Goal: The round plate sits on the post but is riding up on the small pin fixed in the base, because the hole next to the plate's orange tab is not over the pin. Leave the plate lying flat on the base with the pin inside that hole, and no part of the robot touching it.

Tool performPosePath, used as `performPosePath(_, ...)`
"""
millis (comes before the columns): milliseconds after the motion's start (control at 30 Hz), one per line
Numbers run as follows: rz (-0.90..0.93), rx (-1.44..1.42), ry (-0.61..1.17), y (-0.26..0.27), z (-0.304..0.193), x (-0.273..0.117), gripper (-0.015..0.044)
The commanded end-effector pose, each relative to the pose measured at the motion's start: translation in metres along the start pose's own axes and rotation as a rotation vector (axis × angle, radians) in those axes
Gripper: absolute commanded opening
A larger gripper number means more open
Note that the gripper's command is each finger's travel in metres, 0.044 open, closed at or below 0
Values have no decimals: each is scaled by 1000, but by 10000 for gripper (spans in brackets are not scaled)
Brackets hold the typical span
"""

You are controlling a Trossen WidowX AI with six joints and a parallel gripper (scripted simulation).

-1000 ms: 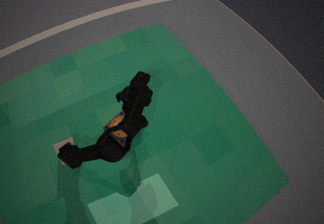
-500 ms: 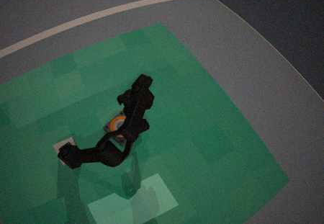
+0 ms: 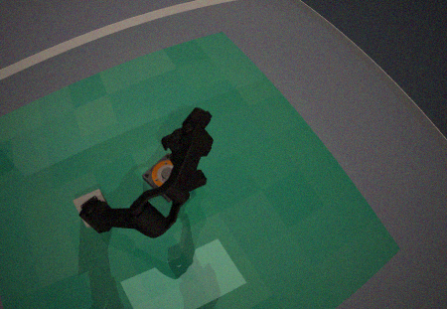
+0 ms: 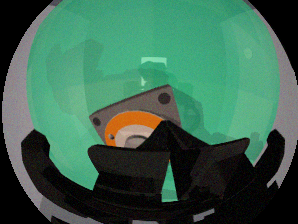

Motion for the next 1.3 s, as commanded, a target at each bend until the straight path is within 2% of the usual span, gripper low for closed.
performPosePath(0,-7,-6,7,-5,-6,1,0)
performPosePath(633,-7,-6,8,-10,-15,1,0)
performPosePath(1000,-5,-7,8,-10,-15,-43,0)
performPosePath(1267,-9,-12,1,-9,-14,-39,0)
Point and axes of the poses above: the point midway between the two fingers, 35 mm back from their tips, its own x axis out along the fingers, its own y axis across the jaws, z = x × y, the point moved 5 cm from there along -x, back along the fingers, and after that the axes turned 9 degrees about -x, right-handed, at the moved point
